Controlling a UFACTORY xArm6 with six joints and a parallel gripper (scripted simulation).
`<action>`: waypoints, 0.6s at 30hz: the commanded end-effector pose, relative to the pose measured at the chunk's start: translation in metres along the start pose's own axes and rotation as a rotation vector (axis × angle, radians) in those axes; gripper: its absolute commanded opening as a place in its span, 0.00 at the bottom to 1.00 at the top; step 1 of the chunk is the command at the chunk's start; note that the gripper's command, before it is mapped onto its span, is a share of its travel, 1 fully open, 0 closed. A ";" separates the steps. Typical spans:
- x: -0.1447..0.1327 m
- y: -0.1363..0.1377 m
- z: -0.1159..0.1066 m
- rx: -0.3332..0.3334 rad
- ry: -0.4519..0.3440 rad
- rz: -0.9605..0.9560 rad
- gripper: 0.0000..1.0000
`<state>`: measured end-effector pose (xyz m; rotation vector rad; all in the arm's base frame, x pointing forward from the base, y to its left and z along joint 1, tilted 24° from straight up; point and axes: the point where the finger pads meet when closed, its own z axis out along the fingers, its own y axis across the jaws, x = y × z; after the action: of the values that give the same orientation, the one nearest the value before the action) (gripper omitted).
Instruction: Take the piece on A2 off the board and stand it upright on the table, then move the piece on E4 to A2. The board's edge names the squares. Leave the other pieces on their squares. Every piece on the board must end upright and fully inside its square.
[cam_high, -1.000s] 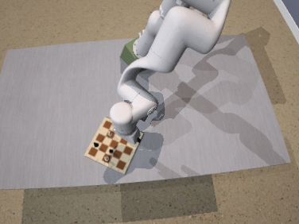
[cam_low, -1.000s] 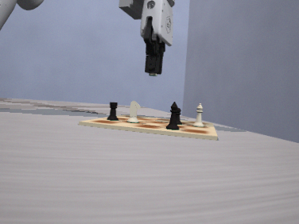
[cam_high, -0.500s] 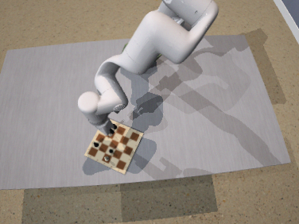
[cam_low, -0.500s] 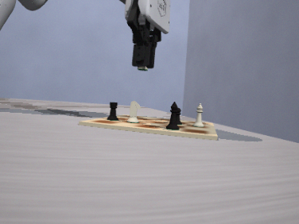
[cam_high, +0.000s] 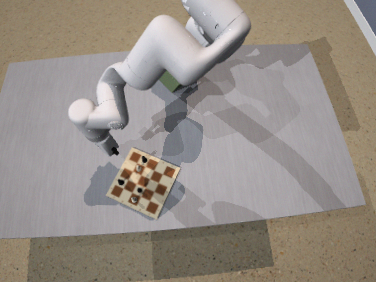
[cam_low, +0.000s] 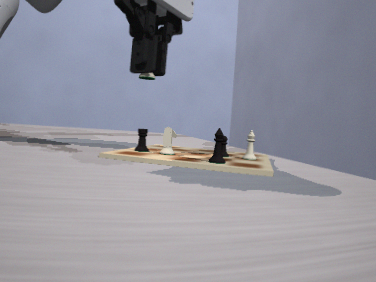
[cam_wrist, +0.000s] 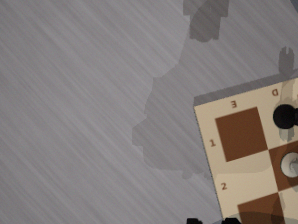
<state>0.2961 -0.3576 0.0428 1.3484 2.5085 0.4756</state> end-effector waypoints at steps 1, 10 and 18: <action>-0.003 -0.003 -0.001 -0.002 -0.003 0.000 0.00; -0.003 -0.003 0.003 -0.002 -0.003 0.000 0.00; -0.003 -0.003 0.021 -0.002 -0.003 0.000 0.00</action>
<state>0.2979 -0.3596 0.0336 1.3479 2.5067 0.4783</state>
